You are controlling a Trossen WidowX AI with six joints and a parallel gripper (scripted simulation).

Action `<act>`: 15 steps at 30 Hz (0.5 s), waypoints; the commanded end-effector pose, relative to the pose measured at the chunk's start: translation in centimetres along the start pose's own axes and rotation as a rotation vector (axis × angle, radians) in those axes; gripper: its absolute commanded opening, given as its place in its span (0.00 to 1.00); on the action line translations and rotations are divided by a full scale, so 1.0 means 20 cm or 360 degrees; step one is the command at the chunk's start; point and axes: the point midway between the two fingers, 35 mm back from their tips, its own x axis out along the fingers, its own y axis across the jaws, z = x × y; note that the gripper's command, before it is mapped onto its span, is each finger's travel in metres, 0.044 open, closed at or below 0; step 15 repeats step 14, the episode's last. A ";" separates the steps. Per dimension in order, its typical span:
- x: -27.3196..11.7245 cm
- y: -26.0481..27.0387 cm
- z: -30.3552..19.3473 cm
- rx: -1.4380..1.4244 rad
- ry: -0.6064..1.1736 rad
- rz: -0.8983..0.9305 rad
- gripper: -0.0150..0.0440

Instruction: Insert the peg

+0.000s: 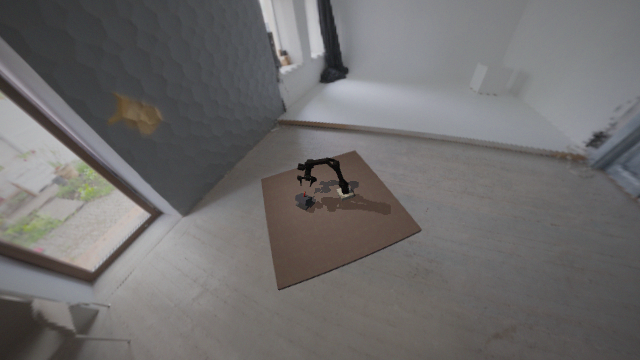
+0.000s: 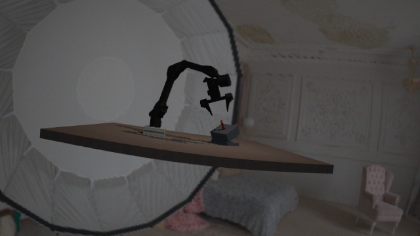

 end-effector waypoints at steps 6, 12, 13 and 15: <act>-0.08 0.00 0.00 -0.0013 -0.0003 -0.0013 1.00; -0.09 0.00 0.00 -0.0013 -0.0002 -0.0013 1.00; -0.09 0.00 0.00 -0.0013 -0.0002 -0.0013 1.00; -0.09 0.00 0.00 -0.0013 -0.0002 -0.0013 1.00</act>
